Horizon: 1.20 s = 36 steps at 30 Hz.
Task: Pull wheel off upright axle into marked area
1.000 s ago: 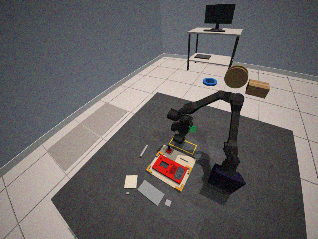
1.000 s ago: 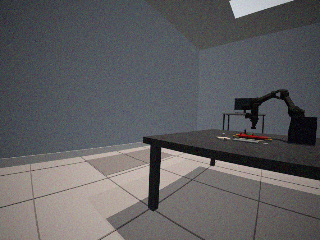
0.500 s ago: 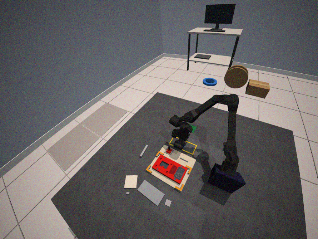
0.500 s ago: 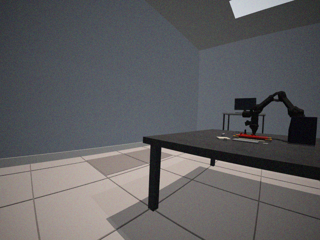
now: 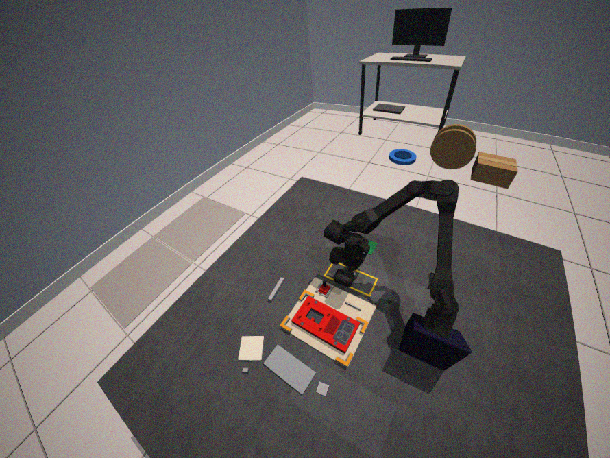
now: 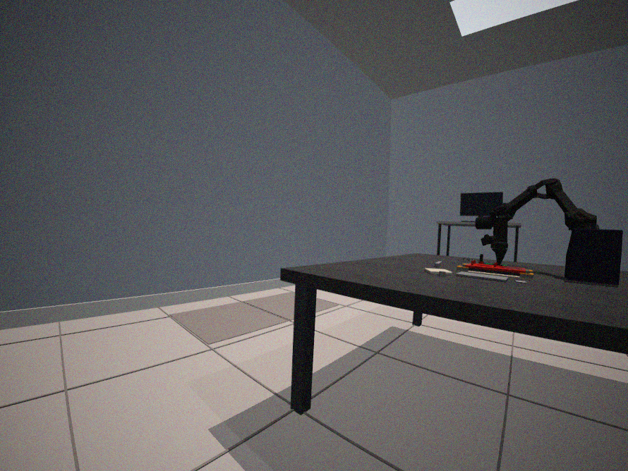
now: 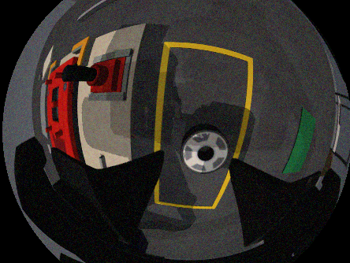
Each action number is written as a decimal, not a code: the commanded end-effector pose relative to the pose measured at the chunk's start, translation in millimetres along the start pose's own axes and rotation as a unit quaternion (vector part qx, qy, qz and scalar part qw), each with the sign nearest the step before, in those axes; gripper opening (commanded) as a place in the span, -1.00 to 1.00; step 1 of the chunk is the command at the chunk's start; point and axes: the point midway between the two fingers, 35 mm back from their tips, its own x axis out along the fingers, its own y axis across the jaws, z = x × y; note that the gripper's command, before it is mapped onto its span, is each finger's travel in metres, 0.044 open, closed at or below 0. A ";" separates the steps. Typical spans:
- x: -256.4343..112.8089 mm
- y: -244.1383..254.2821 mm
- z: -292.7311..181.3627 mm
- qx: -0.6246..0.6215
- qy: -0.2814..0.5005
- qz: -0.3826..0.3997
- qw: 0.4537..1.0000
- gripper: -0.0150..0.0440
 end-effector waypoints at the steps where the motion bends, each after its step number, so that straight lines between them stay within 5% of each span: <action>1: -36.6 -2.6 5.3 0.004 -0.012 -0.001 1.000 0.53; 7: -51.6 -3.1 3.7 0.002 -0.012 -0.001 1.000 0.53; 13: -86.2 32.7 -57.3 -0.001 -0.010 0.004 1.000 1.00; 36: -95.4 38.5 -79.4 0.000 -0.010 0.000 1.000 1.00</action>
